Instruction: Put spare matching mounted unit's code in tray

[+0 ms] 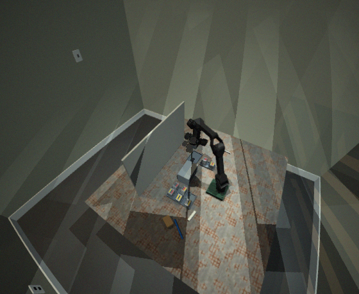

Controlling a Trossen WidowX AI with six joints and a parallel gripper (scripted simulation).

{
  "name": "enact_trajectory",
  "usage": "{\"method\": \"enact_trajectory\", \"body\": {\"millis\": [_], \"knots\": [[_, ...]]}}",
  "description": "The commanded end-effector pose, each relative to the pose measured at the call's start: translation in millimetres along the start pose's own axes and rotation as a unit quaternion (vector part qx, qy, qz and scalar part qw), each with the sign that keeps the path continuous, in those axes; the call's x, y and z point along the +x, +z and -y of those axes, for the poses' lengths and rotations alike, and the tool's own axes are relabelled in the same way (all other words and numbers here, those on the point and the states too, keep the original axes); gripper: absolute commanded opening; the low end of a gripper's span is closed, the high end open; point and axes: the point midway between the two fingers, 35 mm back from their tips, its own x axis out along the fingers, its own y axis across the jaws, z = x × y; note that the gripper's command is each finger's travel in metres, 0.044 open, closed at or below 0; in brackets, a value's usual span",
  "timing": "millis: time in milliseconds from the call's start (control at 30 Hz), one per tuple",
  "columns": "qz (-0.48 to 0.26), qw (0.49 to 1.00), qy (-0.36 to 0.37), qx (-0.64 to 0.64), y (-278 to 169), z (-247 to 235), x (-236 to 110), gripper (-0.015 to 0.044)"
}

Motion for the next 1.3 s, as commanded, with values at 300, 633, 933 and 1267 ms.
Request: {"method": "enact_trajectory", "body": {"millis": [300,633,933,1267], "knots": [[0.001,1.0,-0.001,-0.002,-1,2,9,0.0],[0.001,1.0,-0.001,-0.002,-1,3,16,0.0],[0.001,1.0,-0.001,-0.002,-2,4,22,0.0],[0.001,1.0,-0.001,-0.002,-2,4,29,0.0]]}}
